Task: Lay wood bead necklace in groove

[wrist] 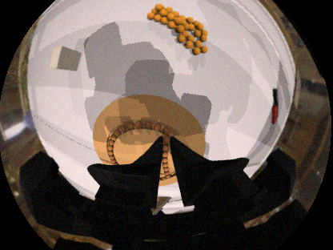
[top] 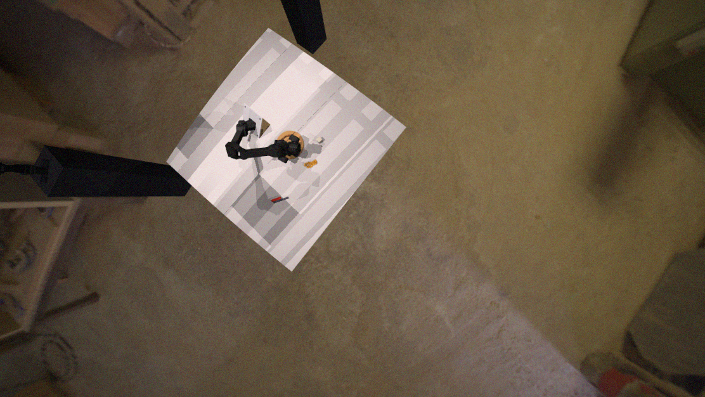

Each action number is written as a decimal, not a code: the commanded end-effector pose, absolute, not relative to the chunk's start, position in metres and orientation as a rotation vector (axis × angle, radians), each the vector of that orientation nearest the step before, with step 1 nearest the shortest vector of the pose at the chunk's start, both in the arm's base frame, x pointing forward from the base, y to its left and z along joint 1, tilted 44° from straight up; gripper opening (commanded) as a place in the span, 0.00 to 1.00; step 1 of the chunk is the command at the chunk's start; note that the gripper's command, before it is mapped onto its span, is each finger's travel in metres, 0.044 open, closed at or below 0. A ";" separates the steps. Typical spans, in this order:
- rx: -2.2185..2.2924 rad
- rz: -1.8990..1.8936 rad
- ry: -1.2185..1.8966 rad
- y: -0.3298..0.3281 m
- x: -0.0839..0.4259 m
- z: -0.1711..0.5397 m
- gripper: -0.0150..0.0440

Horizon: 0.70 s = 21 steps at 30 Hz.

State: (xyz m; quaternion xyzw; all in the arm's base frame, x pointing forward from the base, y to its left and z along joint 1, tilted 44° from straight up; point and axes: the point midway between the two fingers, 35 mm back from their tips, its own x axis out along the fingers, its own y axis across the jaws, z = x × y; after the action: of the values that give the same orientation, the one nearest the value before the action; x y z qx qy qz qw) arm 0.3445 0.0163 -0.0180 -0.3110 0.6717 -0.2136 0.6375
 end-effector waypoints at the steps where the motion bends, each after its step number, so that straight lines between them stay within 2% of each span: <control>1: -0.710 -0.488 1.533 0.017 0.345 -0.018 0.25; 21: -0.717 -0.490 1.533 0.016 0.349 -0.009 0.25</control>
State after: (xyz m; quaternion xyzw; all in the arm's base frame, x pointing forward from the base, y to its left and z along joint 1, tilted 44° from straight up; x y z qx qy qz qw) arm 0.3446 0.0187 -0.0129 -0.3132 0.6725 -0.2133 0.6357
